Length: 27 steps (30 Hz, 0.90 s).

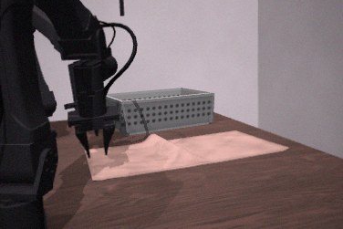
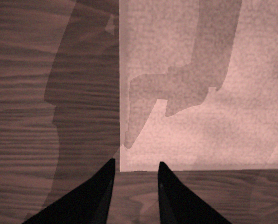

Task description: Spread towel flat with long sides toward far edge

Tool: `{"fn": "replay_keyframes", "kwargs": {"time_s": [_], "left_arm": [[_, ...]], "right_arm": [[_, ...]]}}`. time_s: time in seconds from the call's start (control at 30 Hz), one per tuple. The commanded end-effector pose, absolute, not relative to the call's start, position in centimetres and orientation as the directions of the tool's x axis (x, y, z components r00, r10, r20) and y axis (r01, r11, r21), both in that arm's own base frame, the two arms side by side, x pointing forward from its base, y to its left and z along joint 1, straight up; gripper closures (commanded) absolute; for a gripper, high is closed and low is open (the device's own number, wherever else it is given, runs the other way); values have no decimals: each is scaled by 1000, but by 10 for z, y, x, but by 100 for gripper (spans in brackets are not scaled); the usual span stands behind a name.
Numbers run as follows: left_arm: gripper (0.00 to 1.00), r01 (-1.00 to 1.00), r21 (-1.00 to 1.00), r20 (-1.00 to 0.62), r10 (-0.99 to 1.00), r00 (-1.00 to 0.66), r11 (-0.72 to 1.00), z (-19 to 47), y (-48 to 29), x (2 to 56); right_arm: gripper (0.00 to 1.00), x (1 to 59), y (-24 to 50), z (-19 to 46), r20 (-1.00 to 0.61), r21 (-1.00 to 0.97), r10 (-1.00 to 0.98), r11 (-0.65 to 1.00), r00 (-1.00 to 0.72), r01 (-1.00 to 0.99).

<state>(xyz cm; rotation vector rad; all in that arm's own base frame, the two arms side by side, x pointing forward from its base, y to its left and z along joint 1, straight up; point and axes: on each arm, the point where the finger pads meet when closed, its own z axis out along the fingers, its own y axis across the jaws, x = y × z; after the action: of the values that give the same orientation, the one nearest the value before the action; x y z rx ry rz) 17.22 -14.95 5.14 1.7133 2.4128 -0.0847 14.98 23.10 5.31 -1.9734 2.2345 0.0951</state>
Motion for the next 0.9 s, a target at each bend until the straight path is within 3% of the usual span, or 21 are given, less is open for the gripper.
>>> {"fn": "replay_keyframes", "kwargs": {"time_s": [0.0, 0.47, 0.87], "left_arm": [[66, 982, 33, -144, 973, -180, 187, 58, -153, 174], [66, 982, 59, -173, 970, -170, 182, 64, -157, 177], [66, 982, 22, -131, 974, -182, 186, 12, -147, 168]], "right_arm": [[66, 147, 231, 57, -147, -35, -986, 83, -77, -996], [66, 146, 229, 55, -148, -44, -986, 88, -81, -995], [66, 136, 227, 11, -129, -23, -988, 84, -80, -996]]}}
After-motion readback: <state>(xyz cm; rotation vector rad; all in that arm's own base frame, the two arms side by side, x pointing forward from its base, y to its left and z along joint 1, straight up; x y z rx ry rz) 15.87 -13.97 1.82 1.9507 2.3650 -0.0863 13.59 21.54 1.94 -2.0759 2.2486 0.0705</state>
